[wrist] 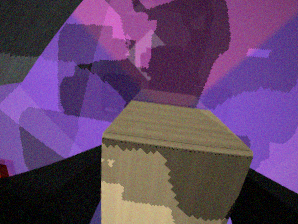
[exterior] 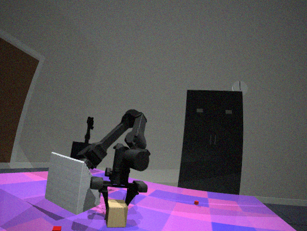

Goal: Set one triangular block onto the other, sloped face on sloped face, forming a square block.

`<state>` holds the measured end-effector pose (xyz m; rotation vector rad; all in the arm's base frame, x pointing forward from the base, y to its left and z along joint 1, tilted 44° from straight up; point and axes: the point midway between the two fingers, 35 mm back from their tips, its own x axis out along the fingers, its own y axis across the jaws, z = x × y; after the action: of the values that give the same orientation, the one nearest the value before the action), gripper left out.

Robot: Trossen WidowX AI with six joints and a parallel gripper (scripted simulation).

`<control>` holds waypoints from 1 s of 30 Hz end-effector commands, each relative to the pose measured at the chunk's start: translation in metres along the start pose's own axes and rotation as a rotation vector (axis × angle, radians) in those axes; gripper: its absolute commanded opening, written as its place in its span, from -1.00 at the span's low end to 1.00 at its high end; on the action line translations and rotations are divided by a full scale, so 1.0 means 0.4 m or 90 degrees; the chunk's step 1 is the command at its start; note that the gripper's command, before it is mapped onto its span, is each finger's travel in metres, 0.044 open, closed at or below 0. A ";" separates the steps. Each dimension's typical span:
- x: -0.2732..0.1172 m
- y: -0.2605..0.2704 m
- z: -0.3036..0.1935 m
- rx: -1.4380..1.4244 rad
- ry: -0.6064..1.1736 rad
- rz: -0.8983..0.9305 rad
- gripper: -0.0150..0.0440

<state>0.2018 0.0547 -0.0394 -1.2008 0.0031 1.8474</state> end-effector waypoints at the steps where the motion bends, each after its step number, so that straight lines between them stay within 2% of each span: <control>1: 0.003 0.000 0.000 0.004 -0.002 -0.002 -0.49; 16: 0.003 0.000 -0.001 0.004 -0.003 -0.002 -0.49; 30: 0.002 0.000 -0.001 0.000 0.000 0.000 0.75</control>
<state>0.2019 0.0552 -0.0403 -1.2004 0.0035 1.8472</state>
